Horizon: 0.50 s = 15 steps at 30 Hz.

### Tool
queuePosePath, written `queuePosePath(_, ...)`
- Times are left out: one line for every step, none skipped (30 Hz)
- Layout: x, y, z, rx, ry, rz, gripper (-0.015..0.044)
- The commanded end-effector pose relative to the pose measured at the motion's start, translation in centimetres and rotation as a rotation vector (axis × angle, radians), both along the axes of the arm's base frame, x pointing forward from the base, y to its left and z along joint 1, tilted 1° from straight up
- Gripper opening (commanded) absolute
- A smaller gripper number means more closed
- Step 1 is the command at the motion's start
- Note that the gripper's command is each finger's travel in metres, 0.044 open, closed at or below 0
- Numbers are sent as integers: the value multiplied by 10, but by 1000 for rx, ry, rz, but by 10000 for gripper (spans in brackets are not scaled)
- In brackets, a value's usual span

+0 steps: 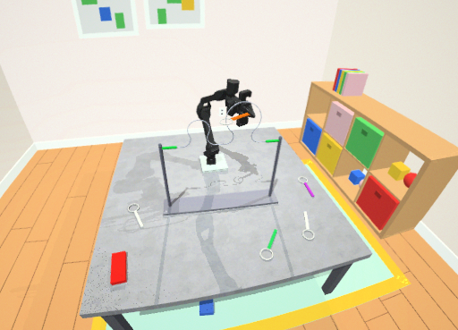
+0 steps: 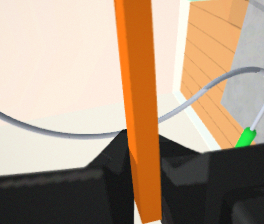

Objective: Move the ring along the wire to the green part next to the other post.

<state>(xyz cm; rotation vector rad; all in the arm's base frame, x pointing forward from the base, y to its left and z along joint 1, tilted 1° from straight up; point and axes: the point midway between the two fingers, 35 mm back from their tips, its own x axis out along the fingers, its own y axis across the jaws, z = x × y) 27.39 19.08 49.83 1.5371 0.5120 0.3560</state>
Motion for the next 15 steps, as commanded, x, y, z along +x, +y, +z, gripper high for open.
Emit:
queuePosePath(0,-1,1,-44,-15,-4,-150)
queuePosePath(0,-1,1,-57,-16,-4,-150)
queuePosePath(0,-1,0,-69,-18,-4,-150)
queuePosePath(0,-1,0,-81,-19,-5,-150)
queuePosePath(0,-1,-1,-94,-21,-5,-150)
queuePosePath(0,-1,-1,-106,-22,-5,-150)
queuePosePath(0,-1,-2,-119,-24,-5,-150)
queuePosePath(0,-1,-2,-131,-25,-5,-150)
queuePosePath(0,-1,-3,-143,-27,-6,-150)
queuePosePath(0,-1,-3,-156,-28,-6,-150)
queuePosePath(0,-1,-4,-168,-30,-6,-150)
queuePosePath(0,-1,-4,-180,-32,-6,-150)
queuePosePath(0,-1,-5,-193,-33,-7,-150)
queuePosePath(0,-1,-6,-205,-35,-7,-150)
queuePosePath(0,-1,-6,-218,-36,-7,-150)
